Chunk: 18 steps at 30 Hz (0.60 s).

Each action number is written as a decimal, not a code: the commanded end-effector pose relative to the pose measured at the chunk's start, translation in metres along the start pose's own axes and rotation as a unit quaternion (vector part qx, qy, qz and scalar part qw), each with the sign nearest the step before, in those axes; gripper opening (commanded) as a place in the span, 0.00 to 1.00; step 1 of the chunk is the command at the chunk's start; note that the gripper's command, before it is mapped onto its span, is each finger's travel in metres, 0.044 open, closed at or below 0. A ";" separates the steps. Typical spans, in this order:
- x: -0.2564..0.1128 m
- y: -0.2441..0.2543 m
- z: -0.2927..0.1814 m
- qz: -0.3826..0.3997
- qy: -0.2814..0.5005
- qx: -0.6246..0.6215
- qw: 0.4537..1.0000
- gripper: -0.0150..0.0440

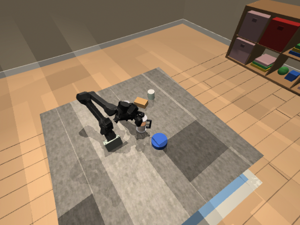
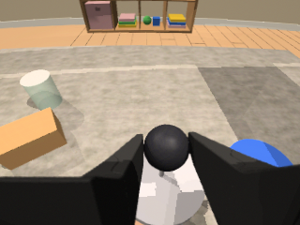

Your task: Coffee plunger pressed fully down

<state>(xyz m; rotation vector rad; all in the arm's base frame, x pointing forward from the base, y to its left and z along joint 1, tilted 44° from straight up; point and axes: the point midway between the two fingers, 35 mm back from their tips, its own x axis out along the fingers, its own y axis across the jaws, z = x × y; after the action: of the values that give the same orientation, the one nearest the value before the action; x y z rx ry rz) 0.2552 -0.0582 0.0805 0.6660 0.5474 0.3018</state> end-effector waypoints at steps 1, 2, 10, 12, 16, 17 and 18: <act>0.004 0.000 -0.008 0.006 0.012 0.018 1.000 0.47; 0.004 0.000 -0.008 0.006 0.012 0.018 1.000 0.47; 0.005 -0.001 -0.007 0.006 0.012 0.018 1.000 0.47; 0.005 -0.001 -0.007 0.006 0.012 0.018 1.000 0.47; 0.006 -0.001 -0.007 0.006 0.012 0.018 1.000 0.47; 0.006 -0.001 -0.007 0.006 0.012 0.018 1.000 0.47; 0.006 -0.001 -0.007 0.006 0.012 0.018 1.000 0.47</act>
<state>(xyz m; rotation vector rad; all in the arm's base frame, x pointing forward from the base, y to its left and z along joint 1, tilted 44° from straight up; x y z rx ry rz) 0.2571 -0.0572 0.0773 0.6756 0.5542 0.3054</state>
